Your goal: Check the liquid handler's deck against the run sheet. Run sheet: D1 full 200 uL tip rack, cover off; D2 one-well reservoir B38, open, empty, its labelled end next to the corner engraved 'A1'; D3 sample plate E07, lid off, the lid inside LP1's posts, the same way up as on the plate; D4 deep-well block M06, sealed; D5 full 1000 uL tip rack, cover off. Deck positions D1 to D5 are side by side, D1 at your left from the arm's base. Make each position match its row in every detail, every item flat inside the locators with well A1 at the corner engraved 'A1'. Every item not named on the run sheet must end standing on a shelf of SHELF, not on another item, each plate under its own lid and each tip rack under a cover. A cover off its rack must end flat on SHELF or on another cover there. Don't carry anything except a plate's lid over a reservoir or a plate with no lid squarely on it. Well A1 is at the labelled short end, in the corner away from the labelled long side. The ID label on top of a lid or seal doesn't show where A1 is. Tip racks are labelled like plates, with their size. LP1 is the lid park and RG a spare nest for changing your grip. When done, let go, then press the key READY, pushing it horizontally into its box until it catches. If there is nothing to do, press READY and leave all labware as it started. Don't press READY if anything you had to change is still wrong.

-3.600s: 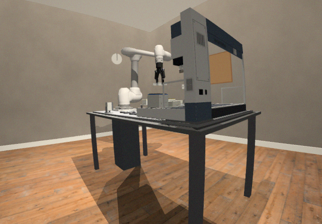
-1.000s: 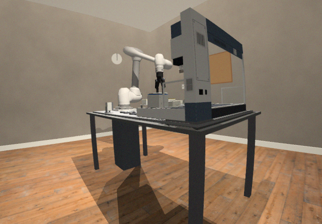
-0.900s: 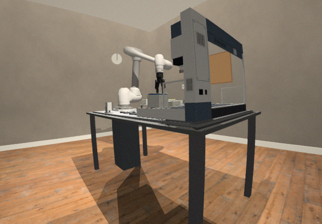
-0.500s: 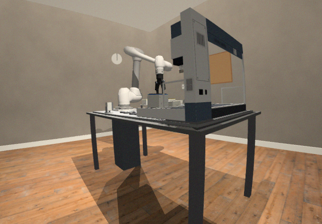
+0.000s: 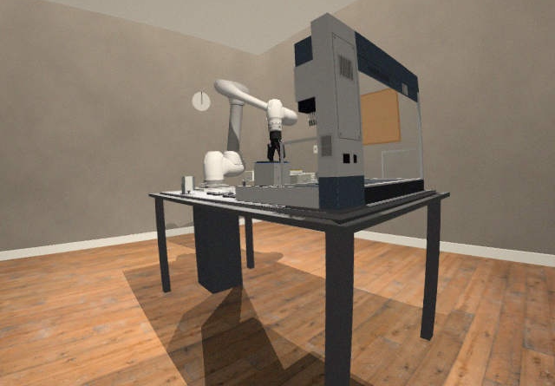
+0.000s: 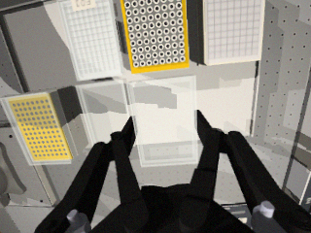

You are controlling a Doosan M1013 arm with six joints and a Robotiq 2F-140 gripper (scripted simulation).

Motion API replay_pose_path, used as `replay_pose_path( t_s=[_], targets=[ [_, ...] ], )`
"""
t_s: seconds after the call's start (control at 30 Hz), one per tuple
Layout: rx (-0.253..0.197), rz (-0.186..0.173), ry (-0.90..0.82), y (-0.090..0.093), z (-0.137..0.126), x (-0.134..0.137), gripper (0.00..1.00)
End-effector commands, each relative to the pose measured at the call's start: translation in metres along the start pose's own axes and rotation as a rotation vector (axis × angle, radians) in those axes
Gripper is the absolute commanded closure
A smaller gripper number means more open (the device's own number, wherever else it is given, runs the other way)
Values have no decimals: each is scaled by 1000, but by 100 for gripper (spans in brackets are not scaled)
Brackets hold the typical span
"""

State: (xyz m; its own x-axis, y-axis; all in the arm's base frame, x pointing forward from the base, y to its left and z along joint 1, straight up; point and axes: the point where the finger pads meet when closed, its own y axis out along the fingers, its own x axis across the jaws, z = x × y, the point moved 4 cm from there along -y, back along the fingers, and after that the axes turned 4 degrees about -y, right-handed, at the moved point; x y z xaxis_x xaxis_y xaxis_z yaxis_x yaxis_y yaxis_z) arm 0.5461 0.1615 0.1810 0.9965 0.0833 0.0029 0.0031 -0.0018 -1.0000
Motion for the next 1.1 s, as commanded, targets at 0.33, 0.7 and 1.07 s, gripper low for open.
replay_pose_path(
  t_s=[0.33,0.7,1.07],
  targets=[
    [1,-1,0,16,0,0,90],
    [1,-1,0,35,0,0,90],
    [1,-1,0,50,0,0,90]
  ],
)
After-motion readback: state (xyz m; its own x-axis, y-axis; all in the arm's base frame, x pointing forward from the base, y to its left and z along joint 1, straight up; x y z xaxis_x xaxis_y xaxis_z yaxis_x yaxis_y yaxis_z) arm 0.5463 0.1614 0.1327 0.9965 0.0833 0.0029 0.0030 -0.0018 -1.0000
